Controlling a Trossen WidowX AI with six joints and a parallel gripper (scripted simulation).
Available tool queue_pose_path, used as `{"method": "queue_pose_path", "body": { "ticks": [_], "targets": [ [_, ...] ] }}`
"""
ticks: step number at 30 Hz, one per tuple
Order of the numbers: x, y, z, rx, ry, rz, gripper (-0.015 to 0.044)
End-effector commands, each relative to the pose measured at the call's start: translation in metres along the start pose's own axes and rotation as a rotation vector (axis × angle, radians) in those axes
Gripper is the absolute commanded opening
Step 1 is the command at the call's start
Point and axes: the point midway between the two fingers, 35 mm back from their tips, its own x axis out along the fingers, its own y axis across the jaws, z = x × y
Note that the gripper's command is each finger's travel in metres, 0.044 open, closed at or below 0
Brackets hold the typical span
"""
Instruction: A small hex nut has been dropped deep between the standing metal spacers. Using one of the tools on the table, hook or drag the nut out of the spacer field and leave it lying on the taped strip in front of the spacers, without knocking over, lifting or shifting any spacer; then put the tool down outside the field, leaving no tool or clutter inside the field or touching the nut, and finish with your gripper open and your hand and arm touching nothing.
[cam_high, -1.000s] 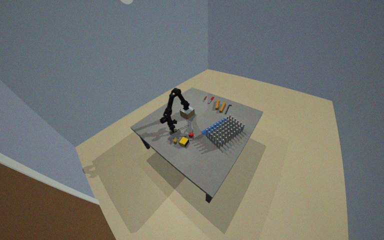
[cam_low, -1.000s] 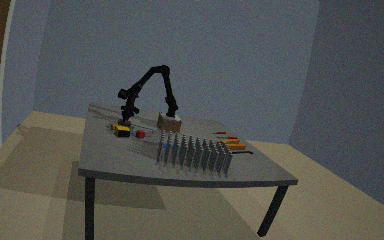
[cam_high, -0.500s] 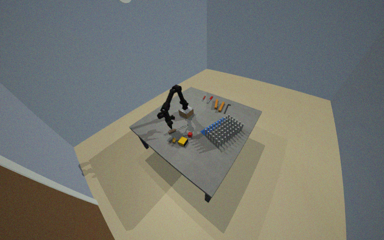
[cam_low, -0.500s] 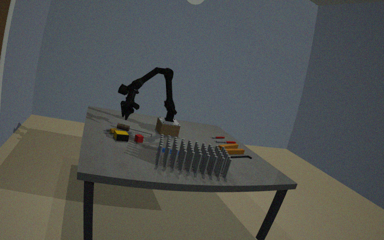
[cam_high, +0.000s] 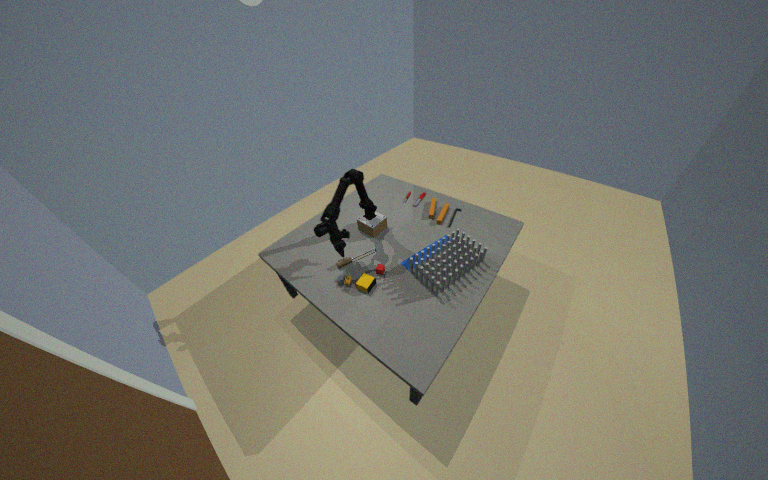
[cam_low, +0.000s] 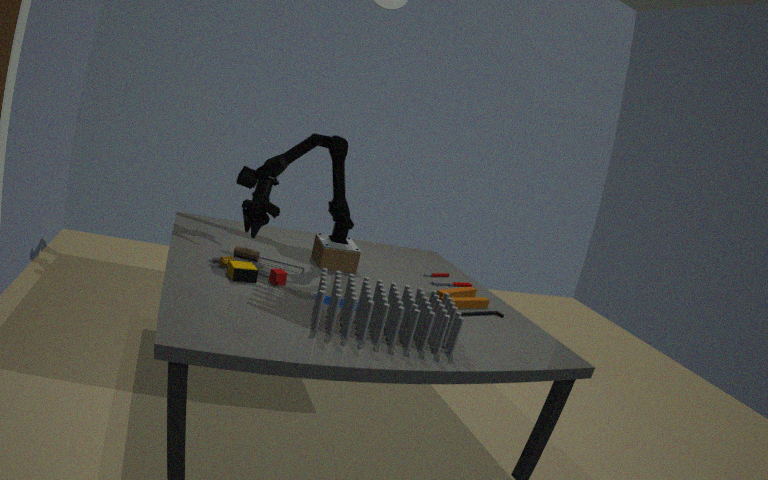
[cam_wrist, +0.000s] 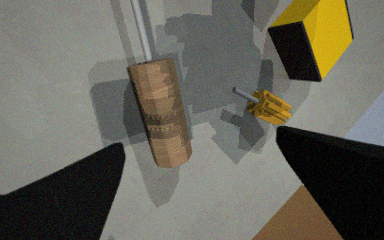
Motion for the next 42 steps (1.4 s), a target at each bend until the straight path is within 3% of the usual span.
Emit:
{"method": "queue_pose_path", "body": {
  "ticks": [1, 9, 18, 23, 29, 42],
  "targets": [
    [0.0000, 0.0002, 0.0004, -0.002, -0.002, 0.000, 0.0440],
    [0.0002, 0.0000, 0.0001, -0.004, -0.007, 0.003, 0.0440],
    [0.0032, -0.0057, -0.0081, -0.072, -0.266, 0.142, 0.0440],
    [0.0031, -0.0061, -0.0083, -0.078, -0.288, 0.151, 0.0440],
    [0.0031, -0.0061, -0.0083, -0.078, -0.288, 0.151, 0.0282],
    [0.0100, -0.0034, -0.0090, -0.078, -0.288, 0.150, 0.0280]
  ]
}}
